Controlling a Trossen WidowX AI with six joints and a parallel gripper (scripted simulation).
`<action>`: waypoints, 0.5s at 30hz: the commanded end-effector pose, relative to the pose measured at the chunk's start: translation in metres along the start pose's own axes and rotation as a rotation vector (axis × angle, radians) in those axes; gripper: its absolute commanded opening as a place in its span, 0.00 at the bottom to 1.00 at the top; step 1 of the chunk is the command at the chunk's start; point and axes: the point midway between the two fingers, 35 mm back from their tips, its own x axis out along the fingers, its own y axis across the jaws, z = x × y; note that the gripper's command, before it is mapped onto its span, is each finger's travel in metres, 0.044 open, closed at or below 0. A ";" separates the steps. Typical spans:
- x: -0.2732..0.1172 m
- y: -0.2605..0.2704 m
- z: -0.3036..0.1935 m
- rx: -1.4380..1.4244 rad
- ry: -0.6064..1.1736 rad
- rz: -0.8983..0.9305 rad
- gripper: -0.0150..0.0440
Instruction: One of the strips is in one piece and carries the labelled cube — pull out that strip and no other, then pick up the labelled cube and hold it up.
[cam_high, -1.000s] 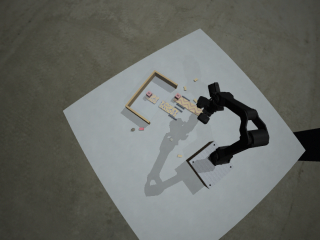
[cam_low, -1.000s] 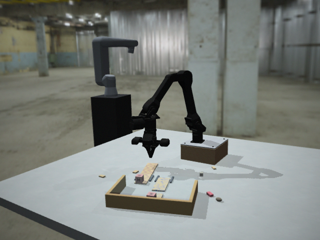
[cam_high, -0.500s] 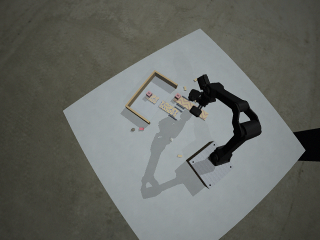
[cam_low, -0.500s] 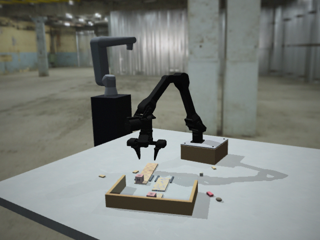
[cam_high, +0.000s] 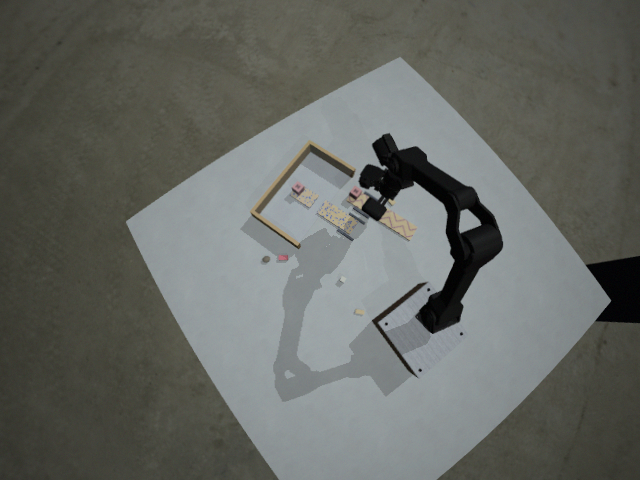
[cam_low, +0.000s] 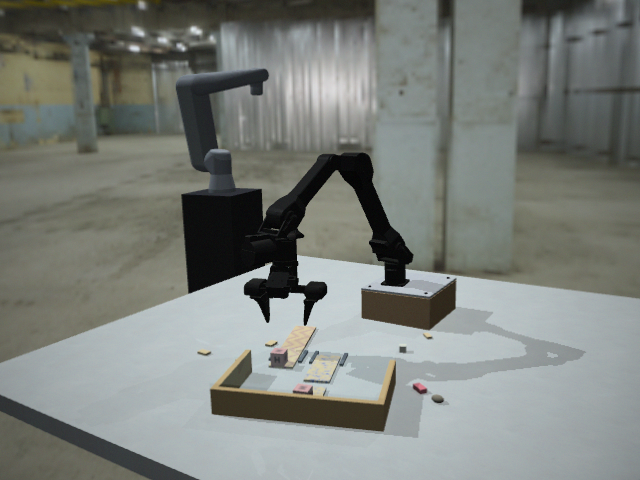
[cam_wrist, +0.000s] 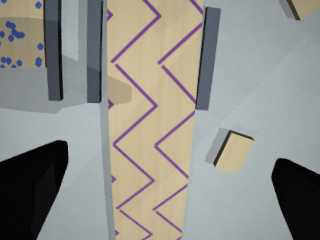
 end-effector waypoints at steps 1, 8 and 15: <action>0.001 0.001 0.015 0.003 0.010 0.004 1.00; -0.002 0.003 0.044 0.003 0.007 0.004 1.00; -0.003 0.006 0.073 0.003 0.005 0.004 1.00</action>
